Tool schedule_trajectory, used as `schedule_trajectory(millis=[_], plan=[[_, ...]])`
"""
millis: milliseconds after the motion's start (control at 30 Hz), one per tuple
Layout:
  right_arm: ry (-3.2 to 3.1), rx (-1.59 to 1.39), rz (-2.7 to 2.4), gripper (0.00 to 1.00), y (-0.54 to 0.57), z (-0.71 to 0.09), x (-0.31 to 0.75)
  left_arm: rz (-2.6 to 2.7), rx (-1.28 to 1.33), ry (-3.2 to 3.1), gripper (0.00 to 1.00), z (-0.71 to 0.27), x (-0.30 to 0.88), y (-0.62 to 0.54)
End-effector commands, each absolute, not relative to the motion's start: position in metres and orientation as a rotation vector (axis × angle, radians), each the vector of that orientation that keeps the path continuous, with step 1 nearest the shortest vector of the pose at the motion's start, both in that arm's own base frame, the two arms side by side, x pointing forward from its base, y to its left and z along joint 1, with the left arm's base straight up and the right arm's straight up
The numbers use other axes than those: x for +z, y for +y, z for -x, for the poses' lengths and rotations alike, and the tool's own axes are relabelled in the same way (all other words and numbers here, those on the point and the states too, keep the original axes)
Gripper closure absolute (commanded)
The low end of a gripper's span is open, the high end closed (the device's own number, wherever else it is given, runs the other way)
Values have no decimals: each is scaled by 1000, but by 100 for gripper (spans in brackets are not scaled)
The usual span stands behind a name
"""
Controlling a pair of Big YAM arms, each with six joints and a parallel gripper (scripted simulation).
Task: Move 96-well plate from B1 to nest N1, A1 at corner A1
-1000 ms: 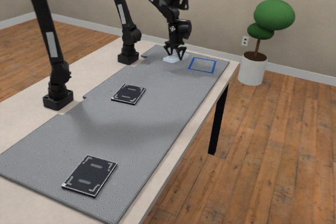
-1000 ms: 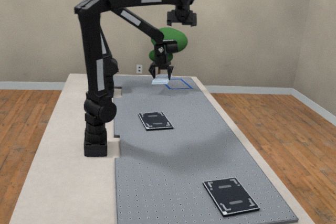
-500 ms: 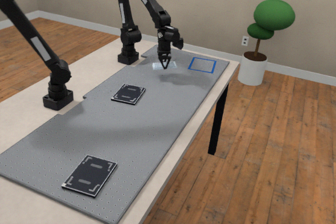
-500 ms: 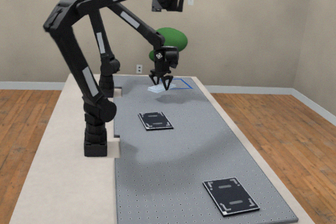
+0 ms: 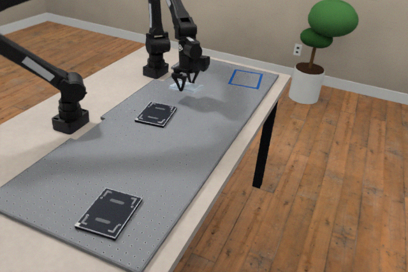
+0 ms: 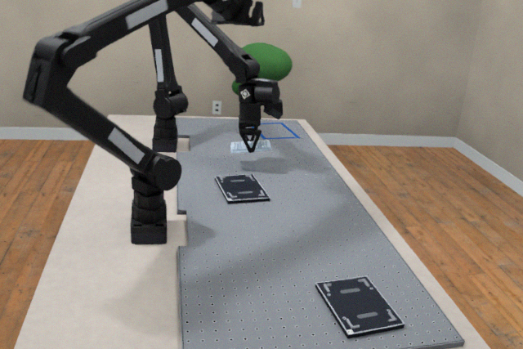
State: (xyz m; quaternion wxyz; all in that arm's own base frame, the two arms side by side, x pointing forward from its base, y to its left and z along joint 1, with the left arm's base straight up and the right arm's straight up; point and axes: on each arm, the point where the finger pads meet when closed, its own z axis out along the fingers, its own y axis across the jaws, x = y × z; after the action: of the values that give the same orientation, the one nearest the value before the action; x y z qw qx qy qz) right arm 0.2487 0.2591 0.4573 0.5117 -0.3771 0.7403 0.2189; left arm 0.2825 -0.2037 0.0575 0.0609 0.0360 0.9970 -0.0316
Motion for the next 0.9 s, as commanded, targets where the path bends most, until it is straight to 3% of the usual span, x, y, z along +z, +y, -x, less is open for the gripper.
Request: schedule_trajectory(millis=[0, 867], plan=[[1808, 518, 795, 0, 214, -221, 444, -536, -114, 2940, 19, -304, 81, -251], [2184, 345, 757, 0, 134, -171, 256, -1921, -15, 2417, 19, -248, 62, -381]])
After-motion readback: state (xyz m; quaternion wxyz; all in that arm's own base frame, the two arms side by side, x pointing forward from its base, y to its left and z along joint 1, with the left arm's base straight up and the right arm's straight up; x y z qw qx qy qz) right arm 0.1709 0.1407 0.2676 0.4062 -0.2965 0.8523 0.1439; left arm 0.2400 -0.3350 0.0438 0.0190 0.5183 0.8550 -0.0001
